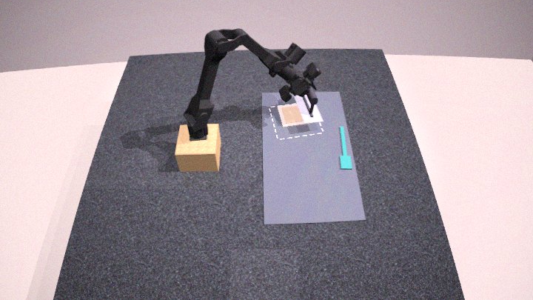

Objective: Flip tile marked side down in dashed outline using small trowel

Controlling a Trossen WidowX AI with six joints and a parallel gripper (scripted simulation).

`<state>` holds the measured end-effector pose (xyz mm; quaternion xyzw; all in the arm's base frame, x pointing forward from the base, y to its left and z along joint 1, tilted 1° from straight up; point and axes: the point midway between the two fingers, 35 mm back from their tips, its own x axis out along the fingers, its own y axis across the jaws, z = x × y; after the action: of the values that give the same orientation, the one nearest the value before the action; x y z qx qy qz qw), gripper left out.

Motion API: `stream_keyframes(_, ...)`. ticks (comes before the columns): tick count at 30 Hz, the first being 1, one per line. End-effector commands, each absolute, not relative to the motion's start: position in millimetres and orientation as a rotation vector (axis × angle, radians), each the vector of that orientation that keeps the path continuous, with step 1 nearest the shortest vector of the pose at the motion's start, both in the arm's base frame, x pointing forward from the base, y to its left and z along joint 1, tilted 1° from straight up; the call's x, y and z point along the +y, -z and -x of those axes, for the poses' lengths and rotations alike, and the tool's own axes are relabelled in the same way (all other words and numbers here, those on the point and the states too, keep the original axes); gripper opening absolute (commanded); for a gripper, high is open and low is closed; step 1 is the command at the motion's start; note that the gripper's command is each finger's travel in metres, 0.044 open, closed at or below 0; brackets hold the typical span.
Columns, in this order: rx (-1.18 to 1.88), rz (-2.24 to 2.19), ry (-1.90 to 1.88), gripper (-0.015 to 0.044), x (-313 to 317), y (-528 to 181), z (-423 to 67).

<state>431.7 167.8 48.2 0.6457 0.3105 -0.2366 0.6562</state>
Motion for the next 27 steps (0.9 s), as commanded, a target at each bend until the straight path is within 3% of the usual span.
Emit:
stream_keyframes(1, 0.685, -1.471, 0.527, 0.0, 188.5, -50.4, -432.4)
stream_keyframes(27, 0.609, -1.519, 0.472, 0.0, 328.4, -39.2, -380.2)
